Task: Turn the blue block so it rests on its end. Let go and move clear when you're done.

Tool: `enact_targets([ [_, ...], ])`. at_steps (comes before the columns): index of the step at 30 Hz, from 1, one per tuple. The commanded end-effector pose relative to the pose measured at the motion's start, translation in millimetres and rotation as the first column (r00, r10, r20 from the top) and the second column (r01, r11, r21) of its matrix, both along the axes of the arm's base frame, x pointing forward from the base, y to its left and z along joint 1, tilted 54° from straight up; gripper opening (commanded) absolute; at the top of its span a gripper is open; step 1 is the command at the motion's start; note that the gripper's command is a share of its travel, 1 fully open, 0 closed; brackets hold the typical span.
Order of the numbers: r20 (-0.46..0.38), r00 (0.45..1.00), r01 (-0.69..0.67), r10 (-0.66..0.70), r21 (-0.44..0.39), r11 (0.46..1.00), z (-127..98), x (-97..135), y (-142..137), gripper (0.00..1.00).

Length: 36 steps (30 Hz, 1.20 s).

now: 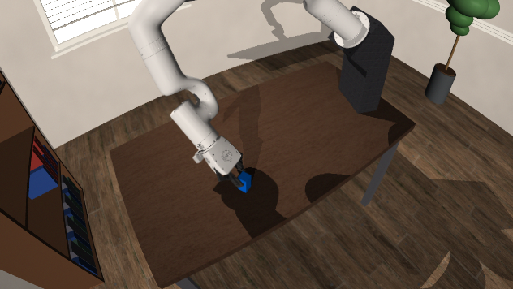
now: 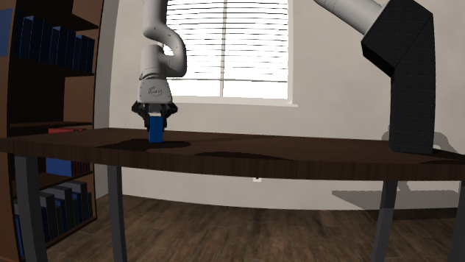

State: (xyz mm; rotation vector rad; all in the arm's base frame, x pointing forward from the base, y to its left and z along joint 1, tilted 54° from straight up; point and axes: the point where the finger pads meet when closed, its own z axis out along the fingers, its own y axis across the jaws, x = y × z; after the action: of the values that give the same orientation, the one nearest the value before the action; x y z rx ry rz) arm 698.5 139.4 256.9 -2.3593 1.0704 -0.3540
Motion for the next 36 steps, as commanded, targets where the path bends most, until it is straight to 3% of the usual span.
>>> enact_targets([
  [1,0.001,1.0,-0.001,0.001,0.0,1.0,0.7,0.2,0.3,0.34],
  [2,0.001,1.0,-0.001,0.001,0.0,1.0,0.7,0.2,0.3,0.34],
  [3,0.001,1.0,-0.001,0.001,0.0,1.0,0.7,0.2,0.3,1.0],
  [36,0.001,1.0,-0.001,0.001,0.0,1.0,0.7,0.2,0.3,1.0],
])
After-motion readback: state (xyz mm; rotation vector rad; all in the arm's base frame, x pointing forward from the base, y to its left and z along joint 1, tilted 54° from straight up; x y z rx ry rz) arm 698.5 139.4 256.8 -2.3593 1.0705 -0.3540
